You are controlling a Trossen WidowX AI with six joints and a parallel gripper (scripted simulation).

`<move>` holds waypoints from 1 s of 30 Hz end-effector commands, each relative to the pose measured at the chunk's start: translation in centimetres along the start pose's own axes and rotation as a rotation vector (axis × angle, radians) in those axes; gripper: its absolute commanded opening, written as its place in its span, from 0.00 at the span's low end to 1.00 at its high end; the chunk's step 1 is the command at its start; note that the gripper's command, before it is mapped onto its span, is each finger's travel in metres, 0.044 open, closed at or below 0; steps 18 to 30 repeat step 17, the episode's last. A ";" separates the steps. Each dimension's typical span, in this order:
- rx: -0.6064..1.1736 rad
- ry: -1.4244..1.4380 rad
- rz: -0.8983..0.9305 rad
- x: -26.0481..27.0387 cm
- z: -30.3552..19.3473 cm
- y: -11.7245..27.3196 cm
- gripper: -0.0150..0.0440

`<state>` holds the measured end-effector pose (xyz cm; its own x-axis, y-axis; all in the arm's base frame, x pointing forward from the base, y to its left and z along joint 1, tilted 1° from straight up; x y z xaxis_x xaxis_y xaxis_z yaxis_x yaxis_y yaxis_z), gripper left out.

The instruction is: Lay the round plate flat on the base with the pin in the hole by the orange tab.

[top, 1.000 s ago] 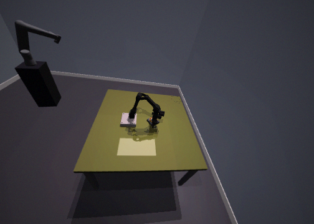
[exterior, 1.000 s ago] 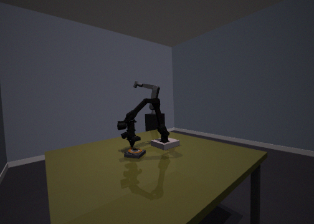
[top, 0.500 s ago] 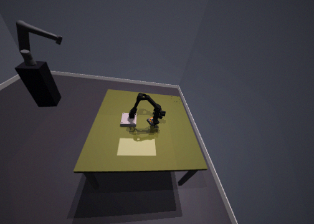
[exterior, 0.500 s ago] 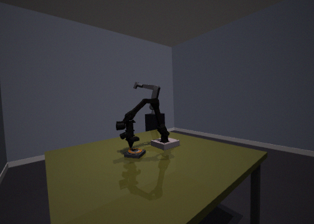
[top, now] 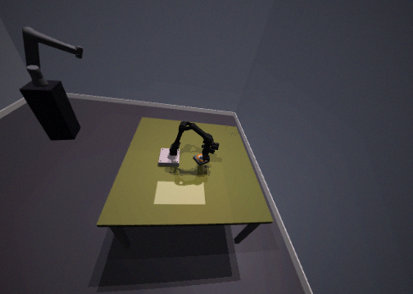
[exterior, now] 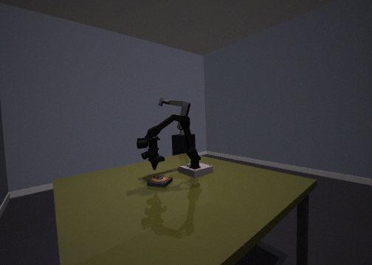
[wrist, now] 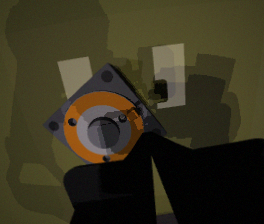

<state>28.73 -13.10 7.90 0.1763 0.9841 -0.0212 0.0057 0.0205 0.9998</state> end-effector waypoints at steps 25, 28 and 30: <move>-0.005 -0.001 -0.001 0.0 0.0 0.4 0.25; -0.005 -0.001 -0.001 0.0 0.0 0.4 0.25; -0.005 -0.001 -0.001 0.0 0.0 0.4 0.25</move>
Point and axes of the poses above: the point midway between the two fingers, 35 mm back from their tips, its own y axis back along the fingers, its own x axis across the jaws, z = x × y, the point moved 1 cm from there along y, back along the fingers, and after that the axes turned 1 degree about y, right-handed, at the moved point
